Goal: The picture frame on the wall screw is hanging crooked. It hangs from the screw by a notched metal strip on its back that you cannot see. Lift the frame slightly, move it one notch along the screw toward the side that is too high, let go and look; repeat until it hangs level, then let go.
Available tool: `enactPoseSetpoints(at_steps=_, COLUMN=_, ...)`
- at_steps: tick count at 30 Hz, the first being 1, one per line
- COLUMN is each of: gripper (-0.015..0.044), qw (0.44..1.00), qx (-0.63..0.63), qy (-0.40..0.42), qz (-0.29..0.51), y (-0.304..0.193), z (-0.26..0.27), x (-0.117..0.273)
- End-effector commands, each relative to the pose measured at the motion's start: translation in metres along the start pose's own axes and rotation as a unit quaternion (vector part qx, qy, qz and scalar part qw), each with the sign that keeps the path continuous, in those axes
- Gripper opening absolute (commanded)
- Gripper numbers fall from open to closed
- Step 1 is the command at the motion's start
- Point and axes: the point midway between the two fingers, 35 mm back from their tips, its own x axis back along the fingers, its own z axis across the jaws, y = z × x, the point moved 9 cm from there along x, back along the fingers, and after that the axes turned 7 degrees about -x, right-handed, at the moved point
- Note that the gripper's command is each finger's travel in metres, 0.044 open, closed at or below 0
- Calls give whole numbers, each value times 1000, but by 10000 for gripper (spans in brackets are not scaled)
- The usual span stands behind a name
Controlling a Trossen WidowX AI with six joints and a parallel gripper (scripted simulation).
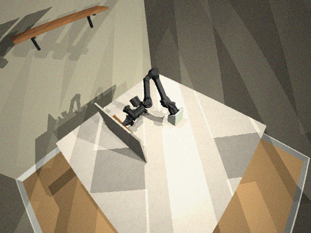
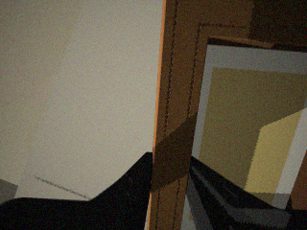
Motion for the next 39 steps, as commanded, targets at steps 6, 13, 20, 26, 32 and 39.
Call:
enactPoseSetpoints(at_steps=6, gripper=0, qw=1000, qx=-1, qy=7, qz=-3, y=2, z=1, x=-1)
enactPoseSetpoints(at_steps=13, gripper=0, qw=1000, qx=-1, qy=7, qz=-3, y=2, z=1, x=-1)
enactPoseSetpoints(at_steps=20, gripper=0, qw=1000, qx=-1, qy=7, qz=-3, y=3, z=1, x=-1)
enactPoseSetpoints(at_steps=26, gripper=0, qw=1000, qx=-1, qy=7, qz=-3, y=3, z=1, x=-1)
enactPoseSetpoints(at_steps=32, gripper=0, qw=1000, qx=-1, qy=7, qz=-3, y=3, z=-1, x=-1)
enactPoseSetpoints(at_steps=39, gripper=0, qw=1000, qx=-1, qy=7, qz=-3, y=3, z=-3, x=-1)
